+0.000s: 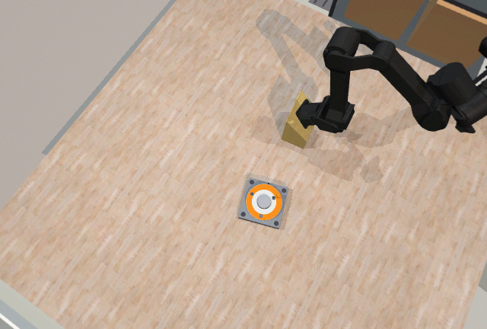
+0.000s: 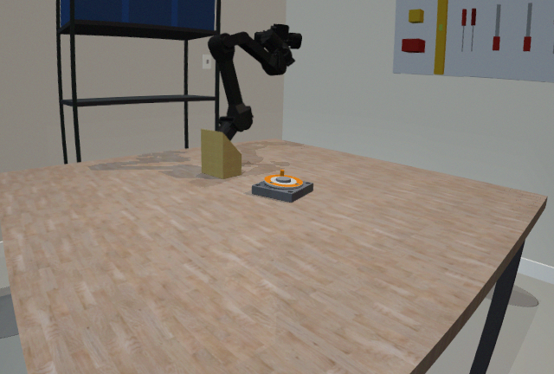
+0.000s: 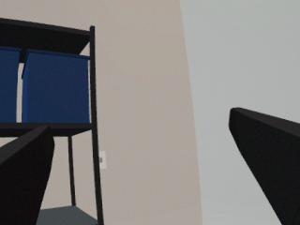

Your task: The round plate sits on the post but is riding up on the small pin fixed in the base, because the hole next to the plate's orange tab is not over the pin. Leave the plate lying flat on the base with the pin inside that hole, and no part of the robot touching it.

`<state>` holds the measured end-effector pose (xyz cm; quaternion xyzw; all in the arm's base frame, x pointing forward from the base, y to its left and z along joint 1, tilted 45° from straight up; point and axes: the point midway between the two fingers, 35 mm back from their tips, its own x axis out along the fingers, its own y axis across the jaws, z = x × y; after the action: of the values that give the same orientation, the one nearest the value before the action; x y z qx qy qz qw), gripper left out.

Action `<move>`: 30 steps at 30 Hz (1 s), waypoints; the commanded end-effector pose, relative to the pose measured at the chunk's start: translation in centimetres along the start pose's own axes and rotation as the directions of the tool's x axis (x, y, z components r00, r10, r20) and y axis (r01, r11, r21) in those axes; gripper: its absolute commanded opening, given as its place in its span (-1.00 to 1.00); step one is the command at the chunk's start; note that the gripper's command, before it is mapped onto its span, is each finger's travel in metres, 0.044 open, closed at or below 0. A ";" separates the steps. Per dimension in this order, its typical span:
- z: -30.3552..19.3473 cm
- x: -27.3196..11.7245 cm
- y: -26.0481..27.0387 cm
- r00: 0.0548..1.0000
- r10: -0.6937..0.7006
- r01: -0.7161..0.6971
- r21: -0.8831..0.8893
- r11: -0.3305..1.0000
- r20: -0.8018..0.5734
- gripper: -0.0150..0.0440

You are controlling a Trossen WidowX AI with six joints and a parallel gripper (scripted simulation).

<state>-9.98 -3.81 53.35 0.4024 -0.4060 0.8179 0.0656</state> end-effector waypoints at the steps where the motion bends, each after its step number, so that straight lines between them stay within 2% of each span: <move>1: -0.3 0.0 -0.3 1.000 -0.012 0.012 -0.003 1.000 -0.007 0.78; 4: -4.2 -0.9 -4.5 0.978 -0.164 0.160 -0.039 0.986 -0.127 0.51; 8: -10.2 -4.5 -11.1 0.860 -0.373 0.362 -0.098 0.927 -0.349 0.15; 10: -10.8 -5.3 -11.8 0.836 -0.404 0.397 -0.100 0.912 -0.372 -0.03; 15: -14.8 -12.1 -17.6 0.613 -0.583 0.578 -0.200 0.791 -0.533 -0.47; 18: -15.8 -15.6 -19.6 0.503 -0.650 0.648 -0.249 0.720 -0.569 -0.49; 20: -16.3 -21.0 -22.0 0.339 -0.736 0.738 -0.320 0.594 -0.585 -0.49; 22: -16.6 -25.4 -23.3 0.197 -0.767 0.776 -0.381 0.503 -0.611 -0.49; 24: -16.6 -30.1 -24.0 0.044 -0.775 0.800 -0.442 0.405 -0.631 -0.49; 26: -16.2 -32.0 -24.2 -0.016 -0.778 0.807 -0.468 0.361 -0.628 -0.49; 30: -14.4 -42.0 -23.2 -0.321 -0.712 0.807 -0.574 0.139 -0.624 -0.49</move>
<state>15.44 31.38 36.27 0.1321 0.0406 0.6871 0.7133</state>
